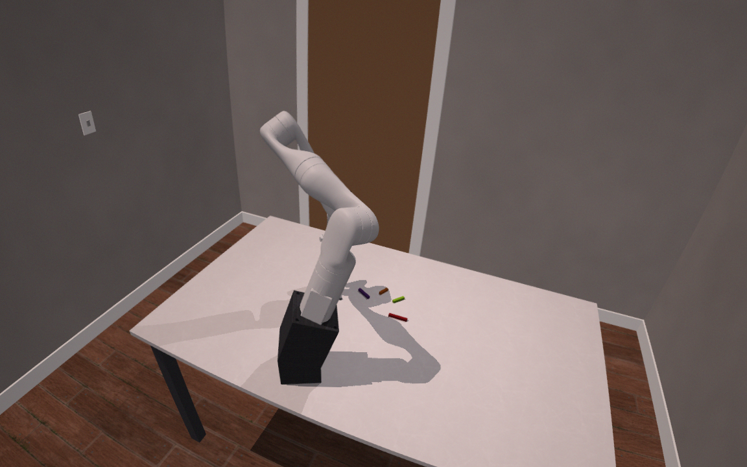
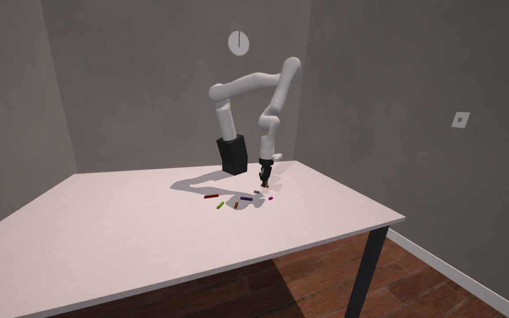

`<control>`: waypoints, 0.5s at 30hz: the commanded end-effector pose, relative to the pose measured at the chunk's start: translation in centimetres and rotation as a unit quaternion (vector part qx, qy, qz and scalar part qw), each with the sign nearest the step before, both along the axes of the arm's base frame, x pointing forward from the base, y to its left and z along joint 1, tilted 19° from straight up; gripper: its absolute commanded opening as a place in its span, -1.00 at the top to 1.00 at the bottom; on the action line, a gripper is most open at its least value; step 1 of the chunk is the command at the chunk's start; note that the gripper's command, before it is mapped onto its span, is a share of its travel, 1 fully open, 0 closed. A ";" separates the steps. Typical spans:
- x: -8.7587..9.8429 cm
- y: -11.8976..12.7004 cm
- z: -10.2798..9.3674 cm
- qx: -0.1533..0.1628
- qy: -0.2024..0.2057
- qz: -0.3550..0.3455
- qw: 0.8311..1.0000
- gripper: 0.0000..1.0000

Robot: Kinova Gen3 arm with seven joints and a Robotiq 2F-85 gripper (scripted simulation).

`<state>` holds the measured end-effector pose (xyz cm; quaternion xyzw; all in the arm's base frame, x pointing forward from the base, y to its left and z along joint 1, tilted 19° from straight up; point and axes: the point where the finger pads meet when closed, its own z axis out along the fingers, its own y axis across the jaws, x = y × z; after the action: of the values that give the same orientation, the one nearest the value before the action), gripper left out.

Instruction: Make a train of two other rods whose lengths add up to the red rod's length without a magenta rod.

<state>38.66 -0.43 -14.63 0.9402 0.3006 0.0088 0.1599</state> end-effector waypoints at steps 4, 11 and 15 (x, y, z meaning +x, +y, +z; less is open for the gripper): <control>0.0 -1.2 -2.1 -0.005 0.004 -0.002 1.000 0.91; 0.1 -1.5 -2.9 -0.005 0.004 -0.002 1.000 0.91; 0.1 -1.5 -2.9 -0.005 0.004 -0.002 1.000 0.91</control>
<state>38.74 -1.80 -17.56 0.9401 0.2996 0.0037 0.1629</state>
